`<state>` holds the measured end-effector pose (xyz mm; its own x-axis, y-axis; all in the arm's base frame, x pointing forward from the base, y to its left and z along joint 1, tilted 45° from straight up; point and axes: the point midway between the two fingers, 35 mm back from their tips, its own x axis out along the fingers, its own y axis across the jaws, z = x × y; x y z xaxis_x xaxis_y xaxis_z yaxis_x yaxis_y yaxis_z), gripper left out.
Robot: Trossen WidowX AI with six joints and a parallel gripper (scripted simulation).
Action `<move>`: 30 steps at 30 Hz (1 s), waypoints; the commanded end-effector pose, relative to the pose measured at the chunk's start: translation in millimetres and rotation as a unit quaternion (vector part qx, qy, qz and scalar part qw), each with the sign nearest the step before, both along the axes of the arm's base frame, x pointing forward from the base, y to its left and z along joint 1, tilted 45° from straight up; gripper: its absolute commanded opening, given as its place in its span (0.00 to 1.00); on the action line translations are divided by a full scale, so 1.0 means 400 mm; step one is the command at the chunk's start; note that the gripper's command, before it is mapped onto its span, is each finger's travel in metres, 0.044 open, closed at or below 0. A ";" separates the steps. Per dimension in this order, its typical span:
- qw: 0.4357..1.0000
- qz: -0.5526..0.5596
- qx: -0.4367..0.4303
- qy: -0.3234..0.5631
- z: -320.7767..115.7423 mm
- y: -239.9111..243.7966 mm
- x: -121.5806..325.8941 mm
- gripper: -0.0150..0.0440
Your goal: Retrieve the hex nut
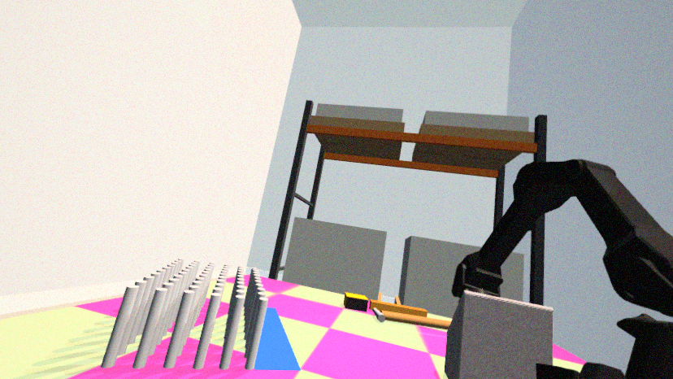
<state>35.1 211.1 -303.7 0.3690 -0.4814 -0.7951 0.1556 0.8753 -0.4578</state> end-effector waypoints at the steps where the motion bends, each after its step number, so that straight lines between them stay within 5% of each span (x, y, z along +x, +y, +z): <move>1: 1.000 -0.002 0.000 0.001 0.007 0.011 -0.001 0.43; 5: 1.000 -0.002 0.001 0.001 0.060 0.083 0.004 0.25; 18: 1.000 0.000 0.001 -0.001 0.295 0.283 0.034 0.25; 30: 0.999 0.005 0.002 0.040 0.378 0.306 0.124 0.25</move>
